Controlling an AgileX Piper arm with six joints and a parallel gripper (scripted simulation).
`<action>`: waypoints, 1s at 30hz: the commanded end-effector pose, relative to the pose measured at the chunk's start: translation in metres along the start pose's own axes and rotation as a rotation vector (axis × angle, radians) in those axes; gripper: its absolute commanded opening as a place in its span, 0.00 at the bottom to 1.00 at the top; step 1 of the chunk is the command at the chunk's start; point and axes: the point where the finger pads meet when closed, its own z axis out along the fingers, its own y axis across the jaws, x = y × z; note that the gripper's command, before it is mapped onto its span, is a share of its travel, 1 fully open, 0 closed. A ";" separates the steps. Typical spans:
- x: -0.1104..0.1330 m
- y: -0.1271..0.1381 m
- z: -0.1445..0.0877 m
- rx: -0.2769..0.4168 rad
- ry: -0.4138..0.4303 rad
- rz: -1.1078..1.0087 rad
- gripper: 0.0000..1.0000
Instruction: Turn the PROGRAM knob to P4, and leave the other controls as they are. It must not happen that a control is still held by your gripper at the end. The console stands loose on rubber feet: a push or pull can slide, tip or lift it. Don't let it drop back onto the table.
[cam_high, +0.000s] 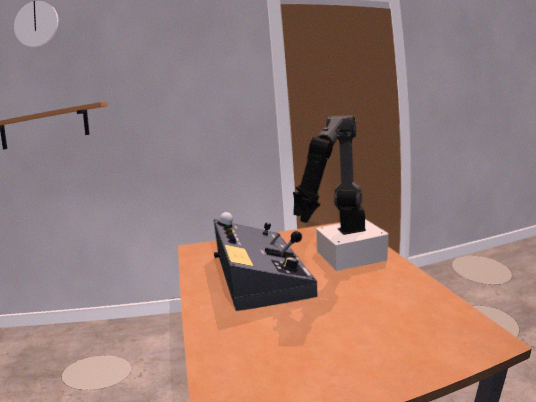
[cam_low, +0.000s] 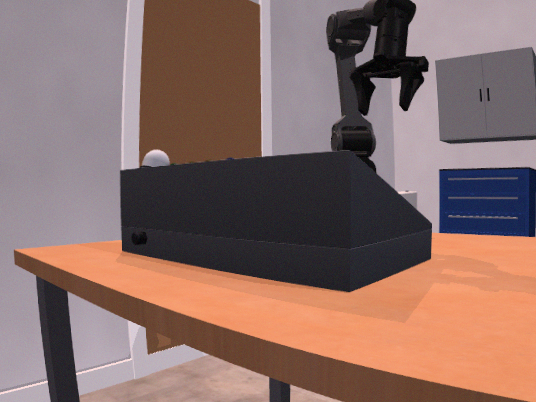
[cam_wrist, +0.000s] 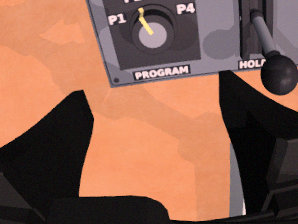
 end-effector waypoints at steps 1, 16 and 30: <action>-0.006 -0.002 0.000 0.000 0.000 0.000 1.00; -0.051 -0.012 -0.001 0.000 0.000 0.000 1.00; -0.059 -0.014 -0.001 0.000 0.000 0.000 1.00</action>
